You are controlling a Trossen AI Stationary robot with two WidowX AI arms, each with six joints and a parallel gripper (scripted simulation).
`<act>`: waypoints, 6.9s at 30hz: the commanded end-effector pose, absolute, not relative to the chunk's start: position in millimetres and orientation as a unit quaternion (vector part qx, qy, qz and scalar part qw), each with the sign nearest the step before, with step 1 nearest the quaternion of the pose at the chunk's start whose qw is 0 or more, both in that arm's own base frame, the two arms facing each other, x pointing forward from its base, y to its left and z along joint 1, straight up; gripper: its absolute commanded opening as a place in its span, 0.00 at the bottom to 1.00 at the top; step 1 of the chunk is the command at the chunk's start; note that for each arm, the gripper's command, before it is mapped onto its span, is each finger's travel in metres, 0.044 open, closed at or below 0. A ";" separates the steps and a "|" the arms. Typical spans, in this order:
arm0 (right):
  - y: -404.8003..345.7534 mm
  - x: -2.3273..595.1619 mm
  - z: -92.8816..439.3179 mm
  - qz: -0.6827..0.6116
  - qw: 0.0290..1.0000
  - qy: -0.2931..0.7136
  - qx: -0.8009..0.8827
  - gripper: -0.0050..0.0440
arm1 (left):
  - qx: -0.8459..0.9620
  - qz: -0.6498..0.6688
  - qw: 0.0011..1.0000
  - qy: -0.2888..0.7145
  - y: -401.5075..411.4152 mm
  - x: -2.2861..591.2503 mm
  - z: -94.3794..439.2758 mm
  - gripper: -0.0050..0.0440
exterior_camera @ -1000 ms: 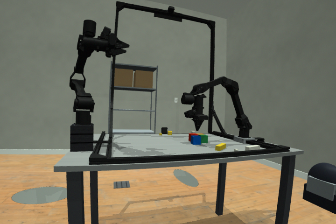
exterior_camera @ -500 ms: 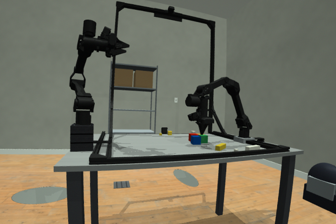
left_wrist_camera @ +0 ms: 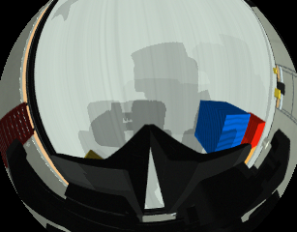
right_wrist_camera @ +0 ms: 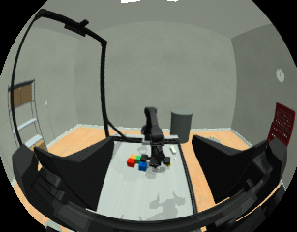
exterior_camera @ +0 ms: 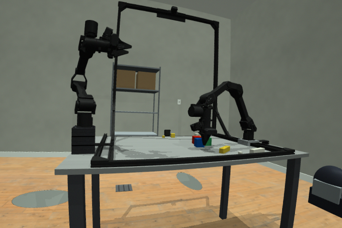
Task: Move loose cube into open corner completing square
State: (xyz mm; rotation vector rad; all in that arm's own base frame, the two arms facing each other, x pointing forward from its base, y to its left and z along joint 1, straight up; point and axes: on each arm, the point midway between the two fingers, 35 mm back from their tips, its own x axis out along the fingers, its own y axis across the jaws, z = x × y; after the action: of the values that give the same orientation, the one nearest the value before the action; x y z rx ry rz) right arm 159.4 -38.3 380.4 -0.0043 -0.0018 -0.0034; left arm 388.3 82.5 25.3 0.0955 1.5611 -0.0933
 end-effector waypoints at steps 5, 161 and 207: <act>-37.7 159.2 380.2 0.000 1.000 -0.001 0.000 0.92 | 0.044 -0.044 0.706 0.706 82.3 386.4 21.1 0.10; -37.7 159.2 380.2 0.000 1.000 -0.001 0.000 0.92 | 0.045 -0.045 0.706 0.705 61.6 384.7 24.2 0.10; -37.7 159.2 380.2 0.000 1.000 -0.001 0.000 0.92 | 0.044 -0.044 0.706 0.706 61.1 383.7 21.1 0.10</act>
State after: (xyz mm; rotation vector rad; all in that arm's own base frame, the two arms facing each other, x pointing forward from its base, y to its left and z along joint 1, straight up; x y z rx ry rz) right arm 159.3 -38.2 380.5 -0.0044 -0.0019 -0.0034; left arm 385.2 61.2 28.0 0.0950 1.5635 -0.0942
